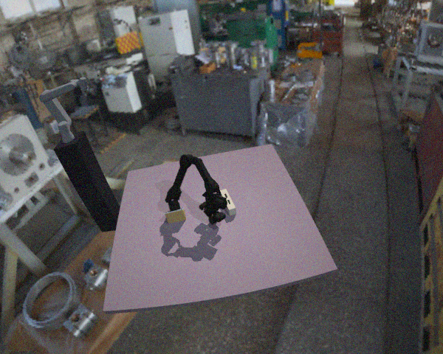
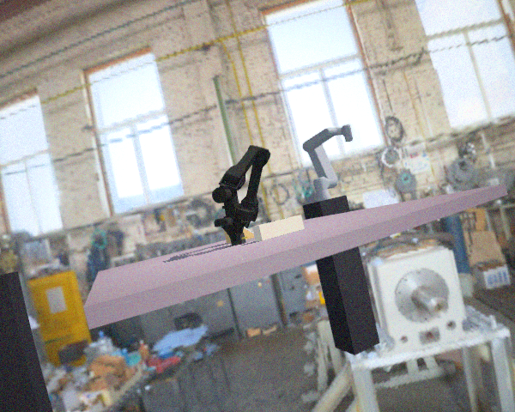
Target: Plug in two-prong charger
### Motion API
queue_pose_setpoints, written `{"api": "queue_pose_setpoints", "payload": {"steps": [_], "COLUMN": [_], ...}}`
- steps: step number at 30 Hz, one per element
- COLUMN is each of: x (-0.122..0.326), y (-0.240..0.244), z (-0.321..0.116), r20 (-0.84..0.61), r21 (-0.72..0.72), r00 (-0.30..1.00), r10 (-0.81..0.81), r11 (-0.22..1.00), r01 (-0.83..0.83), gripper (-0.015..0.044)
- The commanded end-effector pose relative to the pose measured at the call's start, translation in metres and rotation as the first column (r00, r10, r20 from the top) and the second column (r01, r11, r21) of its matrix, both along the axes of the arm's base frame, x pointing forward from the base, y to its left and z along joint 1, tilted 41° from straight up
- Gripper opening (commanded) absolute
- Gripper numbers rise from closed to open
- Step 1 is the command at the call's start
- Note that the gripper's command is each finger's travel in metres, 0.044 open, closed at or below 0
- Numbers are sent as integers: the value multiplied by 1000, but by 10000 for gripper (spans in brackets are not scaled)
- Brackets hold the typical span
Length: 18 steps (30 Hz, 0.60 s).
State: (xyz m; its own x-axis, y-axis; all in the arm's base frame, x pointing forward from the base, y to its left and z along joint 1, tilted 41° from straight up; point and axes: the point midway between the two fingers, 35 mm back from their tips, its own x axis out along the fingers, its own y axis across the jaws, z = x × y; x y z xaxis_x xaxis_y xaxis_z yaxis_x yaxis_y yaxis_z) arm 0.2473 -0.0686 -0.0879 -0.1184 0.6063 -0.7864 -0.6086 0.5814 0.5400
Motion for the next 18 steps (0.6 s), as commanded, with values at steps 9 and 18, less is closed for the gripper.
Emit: {"api": "queue_pose_setpoints", "payload": {"steps": [9,18], "x": [1,1], "y": [-6,-33], "z": [6,40], "r20": [0,-4], "r21": [0,1], "r00": [1000,1000], "r10": [-1,-3], "r11": [1000,1000], "r01": [1,3], "gripper": [0,0]}}
